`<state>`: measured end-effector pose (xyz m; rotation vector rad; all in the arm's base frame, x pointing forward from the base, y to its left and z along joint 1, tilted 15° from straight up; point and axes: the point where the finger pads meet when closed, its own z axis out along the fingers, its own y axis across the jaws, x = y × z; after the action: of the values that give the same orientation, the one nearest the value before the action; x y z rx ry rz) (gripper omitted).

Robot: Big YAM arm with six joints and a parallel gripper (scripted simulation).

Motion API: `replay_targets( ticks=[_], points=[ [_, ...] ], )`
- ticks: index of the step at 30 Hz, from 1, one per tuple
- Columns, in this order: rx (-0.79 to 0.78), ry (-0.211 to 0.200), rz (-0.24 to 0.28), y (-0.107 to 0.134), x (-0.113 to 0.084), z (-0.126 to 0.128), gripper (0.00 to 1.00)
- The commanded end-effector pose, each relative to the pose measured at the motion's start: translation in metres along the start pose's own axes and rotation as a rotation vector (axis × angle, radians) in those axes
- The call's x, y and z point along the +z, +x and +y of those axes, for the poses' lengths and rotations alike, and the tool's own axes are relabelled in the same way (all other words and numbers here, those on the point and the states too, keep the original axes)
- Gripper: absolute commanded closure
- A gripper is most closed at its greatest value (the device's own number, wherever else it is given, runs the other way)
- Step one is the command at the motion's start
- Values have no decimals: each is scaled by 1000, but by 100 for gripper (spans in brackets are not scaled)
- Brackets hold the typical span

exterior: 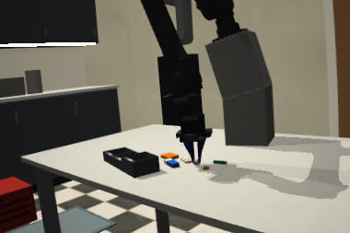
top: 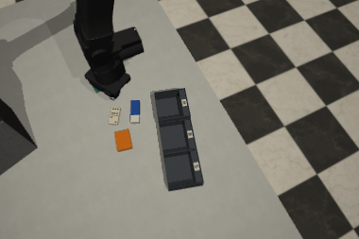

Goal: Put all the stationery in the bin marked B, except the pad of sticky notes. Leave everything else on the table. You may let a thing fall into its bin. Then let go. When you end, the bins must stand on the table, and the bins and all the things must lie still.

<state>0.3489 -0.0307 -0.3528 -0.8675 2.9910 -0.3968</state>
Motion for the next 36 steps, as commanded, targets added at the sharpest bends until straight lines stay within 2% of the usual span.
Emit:
replay_targets(
  ticks=[1, 16, 18, 19, 20, 22, 24, 27, 28, 29, 35, 36],
  points=[
    [-4, 3, -12, -6, -16, 1, 90],
    [-3, 6, -14, -6, -66, 0, 90],
    [-3, 6, -14, -6, -66, 0, 90],
    [12, 2, -5, -1, -63, -3, 90],
    [7, -10, 19, 9, -54, 4, 90],
    [6, -9, 16, 8, -53, 5, 90],
    [0, 5, -12, -4, -59, -2, 90],
    [0, 5, -12, -4, -59, -2, 90],
    [-3, 6, -14, -6, -70, 1, 90],
    [-3, 6, -14, -6, -73, 1, 90],
    [7, 9, -20, -9, -72, -4, 90],
    [6, 12, -22, -9, -71, -18, 90]
  ],
)
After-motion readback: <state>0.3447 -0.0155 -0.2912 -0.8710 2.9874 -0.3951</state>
